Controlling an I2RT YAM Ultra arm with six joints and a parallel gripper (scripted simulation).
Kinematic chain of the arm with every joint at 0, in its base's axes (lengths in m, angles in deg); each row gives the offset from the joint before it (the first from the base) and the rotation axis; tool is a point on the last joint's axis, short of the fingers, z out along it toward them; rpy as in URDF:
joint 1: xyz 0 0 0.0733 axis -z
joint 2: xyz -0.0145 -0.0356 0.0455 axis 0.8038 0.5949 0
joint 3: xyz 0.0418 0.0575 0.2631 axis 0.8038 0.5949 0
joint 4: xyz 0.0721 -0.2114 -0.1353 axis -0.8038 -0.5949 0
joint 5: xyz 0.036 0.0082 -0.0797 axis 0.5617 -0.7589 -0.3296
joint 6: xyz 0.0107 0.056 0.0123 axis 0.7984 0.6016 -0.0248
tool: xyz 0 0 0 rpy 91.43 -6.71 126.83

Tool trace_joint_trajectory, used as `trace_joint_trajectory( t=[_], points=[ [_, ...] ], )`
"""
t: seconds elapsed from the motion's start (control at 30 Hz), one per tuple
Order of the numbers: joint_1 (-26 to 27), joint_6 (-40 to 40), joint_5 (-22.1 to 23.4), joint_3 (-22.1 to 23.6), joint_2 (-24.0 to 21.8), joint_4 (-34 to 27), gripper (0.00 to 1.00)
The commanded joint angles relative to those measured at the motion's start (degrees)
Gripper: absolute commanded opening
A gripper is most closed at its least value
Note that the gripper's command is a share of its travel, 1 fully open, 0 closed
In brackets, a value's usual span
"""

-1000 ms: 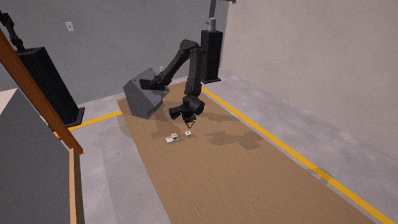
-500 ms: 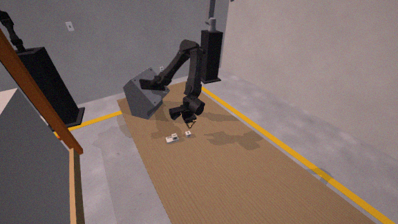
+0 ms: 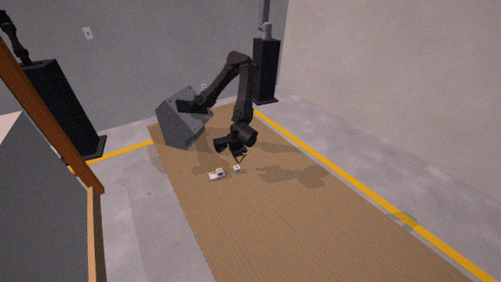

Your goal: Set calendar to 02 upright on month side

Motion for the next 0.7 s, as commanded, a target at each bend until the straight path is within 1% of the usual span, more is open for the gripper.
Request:
trace_joint_trajectory(
  t=[0.0,0.33,0.67],
  points=[
    [-0.18,0.53,-0.82,0.25,0.34,1.08,0.45],
    [-2.03,2.12,-2.05,0.81,3.03,5.13,0.45],
    [-3.18,3.1,-2.83,1.02,4.94,7.73,0.45]
  ],
)
